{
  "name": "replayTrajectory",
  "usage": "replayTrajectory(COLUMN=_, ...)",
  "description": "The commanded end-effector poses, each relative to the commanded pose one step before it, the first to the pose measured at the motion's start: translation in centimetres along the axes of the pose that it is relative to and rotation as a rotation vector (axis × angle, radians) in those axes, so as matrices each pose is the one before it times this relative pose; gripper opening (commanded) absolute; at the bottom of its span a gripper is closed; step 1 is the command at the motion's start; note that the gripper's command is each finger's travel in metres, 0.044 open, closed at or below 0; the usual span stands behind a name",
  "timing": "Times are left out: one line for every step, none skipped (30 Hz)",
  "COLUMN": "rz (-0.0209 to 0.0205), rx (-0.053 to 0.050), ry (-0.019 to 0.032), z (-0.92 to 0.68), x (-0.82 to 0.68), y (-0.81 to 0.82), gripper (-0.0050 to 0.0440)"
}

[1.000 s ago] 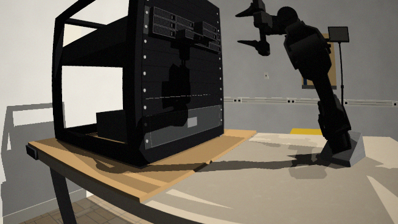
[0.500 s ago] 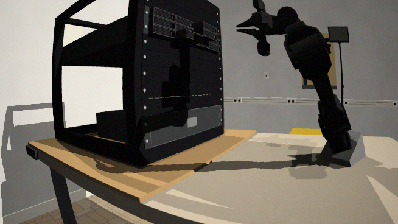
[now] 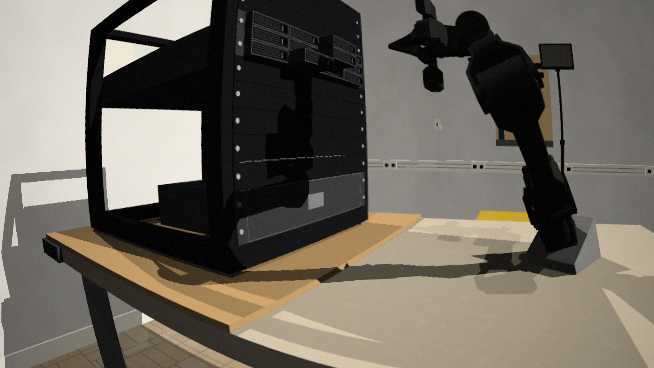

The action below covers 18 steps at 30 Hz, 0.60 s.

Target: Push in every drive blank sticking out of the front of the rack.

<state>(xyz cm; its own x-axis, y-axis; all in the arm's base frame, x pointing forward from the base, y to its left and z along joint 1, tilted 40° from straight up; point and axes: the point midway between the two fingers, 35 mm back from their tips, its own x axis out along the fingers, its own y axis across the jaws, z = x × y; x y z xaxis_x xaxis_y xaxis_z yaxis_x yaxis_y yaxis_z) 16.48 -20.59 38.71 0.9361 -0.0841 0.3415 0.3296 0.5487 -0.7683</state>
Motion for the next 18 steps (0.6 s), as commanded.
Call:
replayTrajectory(rz=0.00132, rx=-0.0068, ry=-0.0013, z=0.05, x=0.071, y=-0.401, gripper=-0.005)
replayTrajectory(rz=0.0, rx=0.0, ry=0.0, z=0.0, x=0.0, y=0.0, gripper=-0.005)
replayTrajectory(rz=0.0, rx=0.0, ry=0.0, z=0.0, x=0.0, y=0.0, gripper=-0.005)
replayTrajectory(rz=0.0, rx=0.0, ry=0.0, z=0.0, x=0.0, y=0.0, gripper=-0.005)
replayTrajectory(rz=0.0, rx=0.0, ry=0.0, z=0.0, x=0.0, y=0.0, gripper=-0.005)
replayTrajectory(rz=0.0, rx=0.0, ry=-0.00003, z=0.001, x=0.001, y=0.0, gripper=-0.005)
replayTrajectory(rz=0.00002, rx=0.0002, ry=-0.00021, z=0.01, x=0.005, y=-0.002, gripper=-0.005)
replayTrajectory(rz=0.00005, rx=0.0004, ry=-0.00056, z=0.026, x=0.012, y=-0.005, gripper=-0.005)
replayTrajectory(rz=0.00009, rx=0.0008, ry=-0.00106, z=0.049, x=0.023, y=-0.01, gripper=-0.005)
replayTrajectory(rz=0.00015, rx=0.0012, ry=-0.00169, z=0.078, x=0.036, y=-0.016, gripper=-0.005)
replayTrajectory(rz=0.00022, rx=0.0018, ry=-0.00244, z=0.112, x=0.052, y=-0.023, gripper=-0.005)
replayTrajectory(rz=0.0003, rx=0.0024, ry=-0.0033, z=0.152, x=0.07, y=-0.03, gripper=-0.005)
replayTrajectory(rz=0.00001, rx=0.0001, ry=-0.00017, z=0.076, x=0.037, y=-0.016, gripper=-0.005)
replayTrajectory(rz=0.0, rx=0.0, ry=-0.00001, z=0.088, x=0.042, y=-0.018, gripper=-0.005)
replayTrajectory(rz=0.0, rx=0.0, ry=0.0, z=0.107, x=0.05, y=-0.021, gripper=-0.005)
replayTrajectory(rz=0.00001, rx=0.0, ry=0.00001, z=0.126, x=0.059, y=-0.024, gripper=-0.005)
replayTrajectory(rz=0.0, rx=0.0, ry=0.0, z=0.0, x=0.0, y=0.0, gripper=-0.005)
replayTrajectory(rz=0.0, rx=0.0, ry=0.0, z=0.0, x=0.0, y=0.0, gripper=-0.005)
